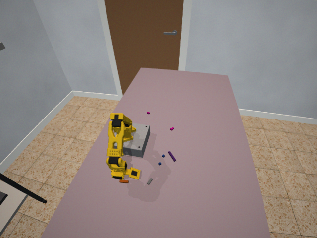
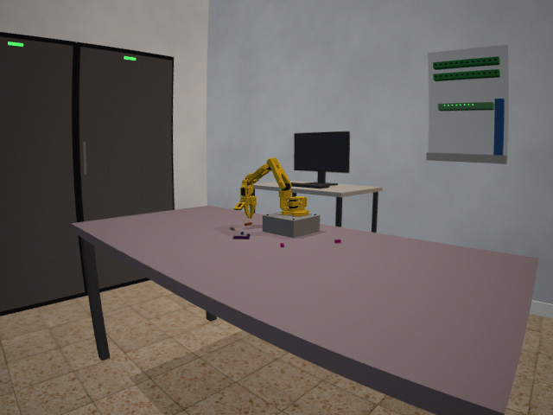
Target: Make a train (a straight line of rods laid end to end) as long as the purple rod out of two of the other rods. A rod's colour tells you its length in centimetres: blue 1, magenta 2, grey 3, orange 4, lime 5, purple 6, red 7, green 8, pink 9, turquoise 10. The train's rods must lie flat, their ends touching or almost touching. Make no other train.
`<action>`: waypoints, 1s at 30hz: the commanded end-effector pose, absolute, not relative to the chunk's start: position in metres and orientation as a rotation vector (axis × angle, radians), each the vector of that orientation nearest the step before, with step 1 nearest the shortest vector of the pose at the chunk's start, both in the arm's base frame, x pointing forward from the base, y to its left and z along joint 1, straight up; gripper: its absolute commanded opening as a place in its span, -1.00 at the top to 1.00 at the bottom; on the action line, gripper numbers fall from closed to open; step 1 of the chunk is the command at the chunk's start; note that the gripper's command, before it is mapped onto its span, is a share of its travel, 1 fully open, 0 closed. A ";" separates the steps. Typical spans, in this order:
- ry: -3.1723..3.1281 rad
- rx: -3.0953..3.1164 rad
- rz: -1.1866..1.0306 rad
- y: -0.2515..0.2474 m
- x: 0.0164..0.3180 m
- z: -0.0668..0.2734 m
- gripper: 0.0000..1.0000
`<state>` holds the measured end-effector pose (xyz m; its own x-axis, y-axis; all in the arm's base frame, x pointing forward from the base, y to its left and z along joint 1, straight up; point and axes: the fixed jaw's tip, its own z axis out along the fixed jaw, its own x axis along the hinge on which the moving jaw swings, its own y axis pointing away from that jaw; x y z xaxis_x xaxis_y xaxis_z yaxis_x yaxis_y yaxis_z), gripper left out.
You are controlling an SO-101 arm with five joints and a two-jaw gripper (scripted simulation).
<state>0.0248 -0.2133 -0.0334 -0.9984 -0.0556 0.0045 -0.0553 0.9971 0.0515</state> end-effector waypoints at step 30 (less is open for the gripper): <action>-3.139 0.087 -0.017 -0.216 0.024 -0.010 0.63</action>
<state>0.0253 -0.2173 -0.0127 -0.9985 -0.0555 0.0021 -0.0555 0.9984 0.0112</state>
